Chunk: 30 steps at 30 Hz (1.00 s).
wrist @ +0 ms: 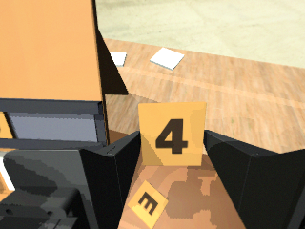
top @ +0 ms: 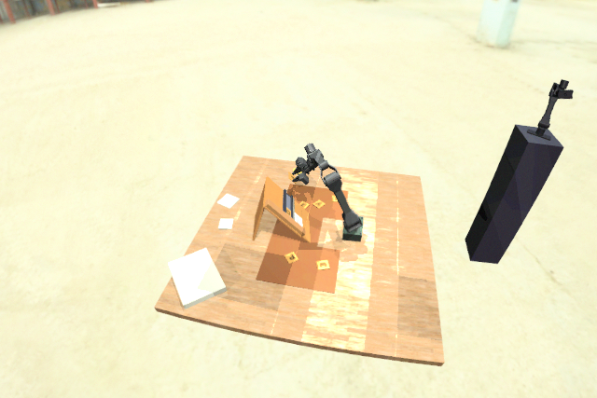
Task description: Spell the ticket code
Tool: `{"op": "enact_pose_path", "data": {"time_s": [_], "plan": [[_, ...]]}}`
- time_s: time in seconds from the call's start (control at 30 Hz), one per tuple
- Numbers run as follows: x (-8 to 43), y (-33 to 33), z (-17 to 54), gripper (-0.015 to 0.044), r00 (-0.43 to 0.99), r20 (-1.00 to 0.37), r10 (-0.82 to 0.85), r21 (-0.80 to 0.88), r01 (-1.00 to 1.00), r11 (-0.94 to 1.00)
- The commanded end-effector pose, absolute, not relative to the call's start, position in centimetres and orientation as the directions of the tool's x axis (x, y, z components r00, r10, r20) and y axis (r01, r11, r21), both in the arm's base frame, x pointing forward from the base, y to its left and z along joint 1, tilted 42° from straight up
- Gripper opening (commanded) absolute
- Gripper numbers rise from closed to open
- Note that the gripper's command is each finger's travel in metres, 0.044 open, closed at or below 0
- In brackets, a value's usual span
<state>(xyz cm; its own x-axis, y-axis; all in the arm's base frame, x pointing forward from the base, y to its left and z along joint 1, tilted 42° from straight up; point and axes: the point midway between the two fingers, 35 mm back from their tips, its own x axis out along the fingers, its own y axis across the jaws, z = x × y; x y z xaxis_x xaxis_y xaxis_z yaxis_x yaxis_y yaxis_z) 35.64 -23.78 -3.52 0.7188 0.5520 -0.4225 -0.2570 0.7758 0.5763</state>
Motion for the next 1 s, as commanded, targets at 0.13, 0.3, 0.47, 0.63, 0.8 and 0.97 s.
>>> {"op": "enact_pose_path", "data": {"time_s": [0.13,0.3,0.47,0.63,0.8,0.97], "plan": [[34.6,-23.9,-5.3,0.0000,0.731,-0.386,0.562,0.634,-0.233,0.738],[36.1,-22.9,-6.2,0.0000,0.731,-0.388,0.562,0.633,-0.232,0.738],[37.8,-21.5,-7.0,0.0000,0.732,-0.384,0.563,0.634,-0.233,0.737],[38.2,-21.1,-7.1,0.0000,0.733,-0.382,0.563,0.635,-0.235,0.736],[38.2,-21.1,-7.1,0.0000,0.733,-0.382,0.563,0.635,-0.235,0.736],[38.2,-21.1,-7.1,0.0000,0.733,-0.382,0.563,0.635,-0.235,0.736]]}}
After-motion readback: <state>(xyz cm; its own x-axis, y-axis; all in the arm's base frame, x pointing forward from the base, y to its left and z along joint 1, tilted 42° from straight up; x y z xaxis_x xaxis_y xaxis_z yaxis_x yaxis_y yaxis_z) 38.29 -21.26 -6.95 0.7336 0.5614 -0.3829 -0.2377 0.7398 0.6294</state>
